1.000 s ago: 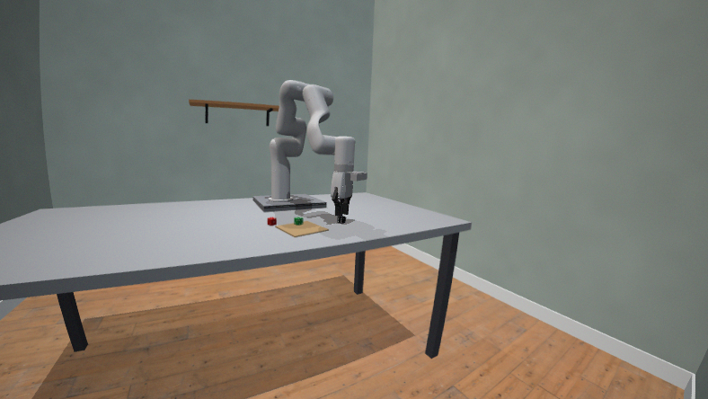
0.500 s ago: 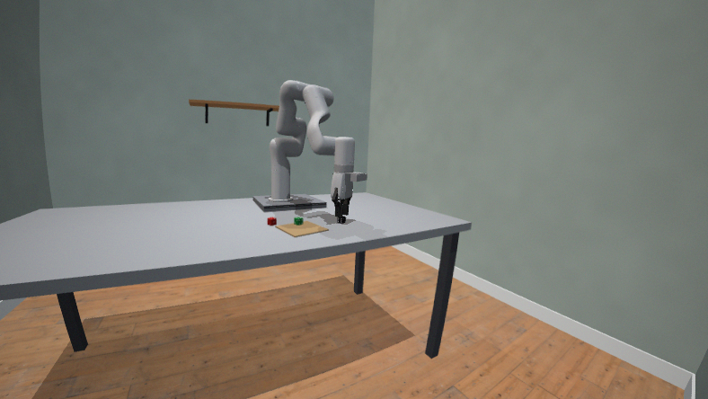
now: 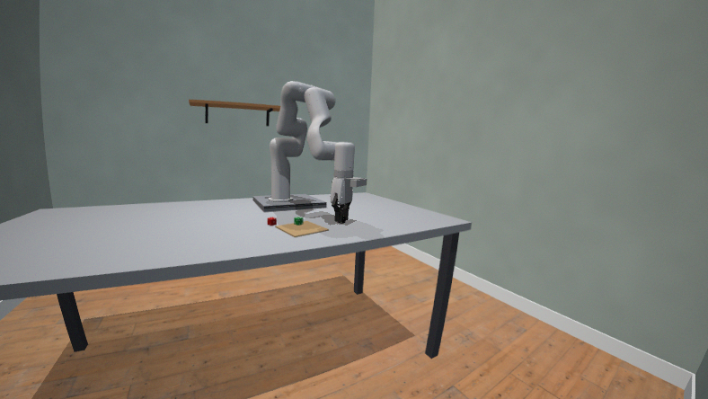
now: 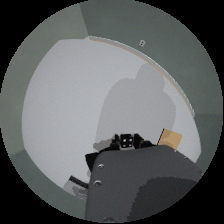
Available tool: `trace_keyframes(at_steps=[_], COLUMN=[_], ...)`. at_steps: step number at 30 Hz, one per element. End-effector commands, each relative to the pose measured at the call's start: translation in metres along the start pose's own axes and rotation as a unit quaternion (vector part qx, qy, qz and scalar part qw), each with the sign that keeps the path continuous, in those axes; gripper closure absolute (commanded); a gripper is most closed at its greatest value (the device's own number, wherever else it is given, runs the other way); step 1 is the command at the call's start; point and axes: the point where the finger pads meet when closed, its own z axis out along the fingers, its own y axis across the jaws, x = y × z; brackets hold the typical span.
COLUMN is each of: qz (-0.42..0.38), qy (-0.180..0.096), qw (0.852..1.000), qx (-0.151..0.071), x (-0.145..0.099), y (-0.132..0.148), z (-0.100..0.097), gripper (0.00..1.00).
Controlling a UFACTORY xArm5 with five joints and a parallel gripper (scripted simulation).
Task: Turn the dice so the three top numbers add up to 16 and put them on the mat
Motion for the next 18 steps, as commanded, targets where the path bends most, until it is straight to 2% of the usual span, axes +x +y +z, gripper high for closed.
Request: trace_keyframes(at_steps=[1, 18], qz=[0.0, 0.0], qy=[0.002, 0.002], qw=[1.0, 1.0], qx=[0.0, 0.0], x=[0.0017, 0.0017], y=[0.0003, 0.0003], z=[0.0038, 0.0055], gripper=[0.58, 0.58])
